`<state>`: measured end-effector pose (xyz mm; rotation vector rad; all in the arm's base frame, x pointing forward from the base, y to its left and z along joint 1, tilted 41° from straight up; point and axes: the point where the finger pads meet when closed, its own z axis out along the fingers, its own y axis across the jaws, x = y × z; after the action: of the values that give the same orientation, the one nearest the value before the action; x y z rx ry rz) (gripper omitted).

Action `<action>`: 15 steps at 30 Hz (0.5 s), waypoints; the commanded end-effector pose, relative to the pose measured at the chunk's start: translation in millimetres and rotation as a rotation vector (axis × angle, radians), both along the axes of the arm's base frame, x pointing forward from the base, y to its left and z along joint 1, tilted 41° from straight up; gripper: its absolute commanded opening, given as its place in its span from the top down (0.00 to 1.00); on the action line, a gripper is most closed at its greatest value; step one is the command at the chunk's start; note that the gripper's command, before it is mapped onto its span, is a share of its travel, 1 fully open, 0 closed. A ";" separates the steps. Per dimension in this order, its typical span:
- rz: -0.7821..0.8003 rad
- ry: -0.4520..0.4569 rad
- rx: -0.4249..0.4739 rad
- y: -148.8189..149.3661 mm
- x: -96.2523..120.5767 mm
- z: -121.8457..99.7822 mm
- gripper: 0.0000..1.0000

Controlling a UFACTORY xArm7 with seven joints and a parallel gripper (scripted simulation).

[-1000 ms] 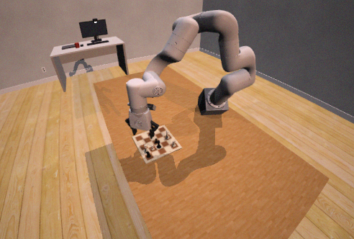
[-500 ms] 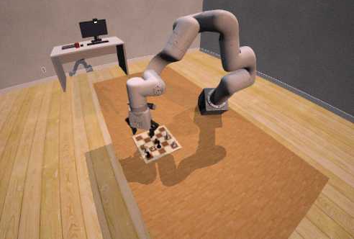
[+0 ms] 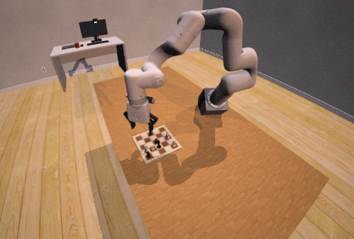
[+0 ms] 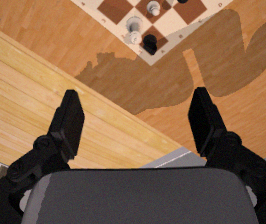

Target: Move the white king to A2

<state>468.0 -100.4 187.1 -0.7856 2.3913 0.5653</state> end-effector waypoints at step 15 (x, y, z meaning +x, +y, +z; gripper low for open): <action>-0.001 -0.001 0.000 -8.4 -6.0 12.4 0.00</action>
<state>461.4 -107.1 198.2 -0.7871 2.3915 0.5672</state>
